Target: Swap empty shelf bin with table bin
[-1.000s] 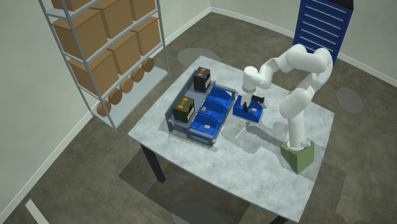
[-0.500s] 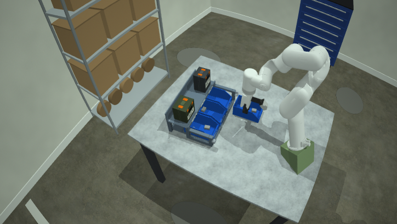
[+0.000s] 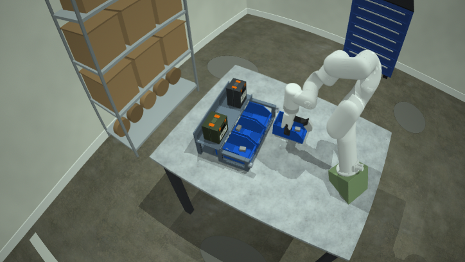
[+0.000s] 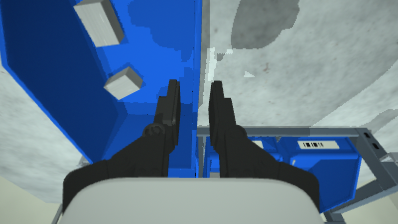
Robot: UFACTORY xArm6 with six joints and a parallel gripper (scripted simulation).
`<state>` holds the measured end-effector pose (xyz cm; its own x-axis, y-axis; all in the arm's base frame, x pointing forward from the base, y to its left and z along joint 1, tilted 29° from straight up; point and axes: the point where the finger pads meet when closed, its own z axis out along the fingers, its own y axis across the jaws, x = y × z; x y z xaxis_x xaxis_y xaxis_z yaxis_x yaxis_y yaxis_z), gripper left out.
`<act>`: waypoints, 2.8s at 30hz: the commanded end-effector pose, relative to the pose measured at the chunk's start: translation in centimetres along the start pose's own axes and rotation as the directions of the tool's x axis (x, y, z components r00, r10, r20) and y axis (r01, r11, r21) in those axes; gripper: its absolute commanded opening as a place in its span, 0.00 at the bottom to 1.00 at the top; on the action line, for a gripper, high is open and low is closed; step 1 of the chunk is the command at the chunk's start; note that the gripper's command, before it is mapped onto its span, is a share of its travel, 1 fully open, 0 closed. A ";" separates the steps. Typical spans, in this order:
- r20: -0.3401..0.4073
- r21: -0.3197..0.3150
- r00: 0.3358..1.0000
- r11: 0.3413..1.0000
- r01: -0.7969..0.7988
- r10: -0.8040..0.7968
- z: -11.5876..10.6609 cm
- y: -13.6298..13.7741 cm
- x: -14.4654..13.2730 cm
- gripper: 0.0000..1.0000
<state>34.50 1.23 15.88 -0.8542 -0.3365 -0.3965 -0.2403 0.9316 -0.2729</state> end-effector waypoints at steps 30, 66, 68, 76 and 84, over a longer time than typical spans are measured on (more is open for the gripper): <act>0.003 0.001 1.000 1.000 0.000 0.000 0.7 -0.1 -0.2 0.00; 0.003 0.002 1.000 1.000 0.000 0.000 0.3 -0.1 -0.2 0.00; 0.003 0.002 1.000 1.000 0.000 0.000 0.0 -0.1 -0.2 0.00; 0.003 0.001 1.000 1.000 0.000 0.000 -1.7 0.0 -0.2 0.00; 0.003 0.002 1.000 1.000 0.000 0.000 -3.5 0.0 -0.1 0.00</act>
<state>33.54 1.61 17.99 -0.8532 -0.3366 -0.3984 -0.2400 0.9315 -0.2733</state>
